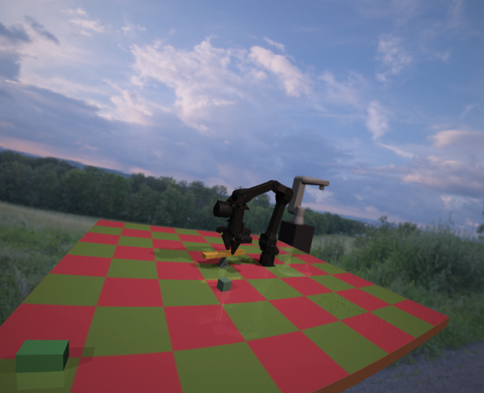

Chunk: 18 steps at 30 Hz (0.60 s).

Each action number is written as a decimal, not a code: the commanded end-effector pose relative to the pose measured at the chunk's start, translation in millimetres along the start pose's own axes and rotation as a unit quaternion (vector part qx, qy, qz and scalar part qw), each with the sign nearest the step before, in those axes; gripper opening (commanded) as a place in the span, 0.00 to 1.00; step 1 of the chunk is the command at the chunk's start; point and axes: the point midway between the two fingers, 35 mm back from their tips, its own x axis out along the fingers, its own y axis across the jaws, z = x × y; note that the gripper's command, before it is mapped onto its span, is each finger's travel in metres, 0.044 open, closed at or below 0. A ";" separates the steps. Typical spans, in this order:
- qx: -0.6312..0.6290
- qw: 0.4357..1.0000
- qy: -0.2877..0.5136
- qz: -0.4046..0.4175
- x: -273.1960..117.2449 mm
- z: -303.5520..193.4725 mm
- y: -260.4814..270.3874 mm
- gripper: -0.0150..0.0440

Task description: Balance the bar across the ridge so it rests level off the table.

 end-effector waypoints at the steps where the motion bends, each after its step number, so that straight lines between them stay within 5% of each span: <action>1: 0.002 1.000 0.000 -0.001 0.6 -0.3 -0.3 0.25; 18: 0.002 1.000 0.000 -0.001 2.0 -0.1 -0.4 0.25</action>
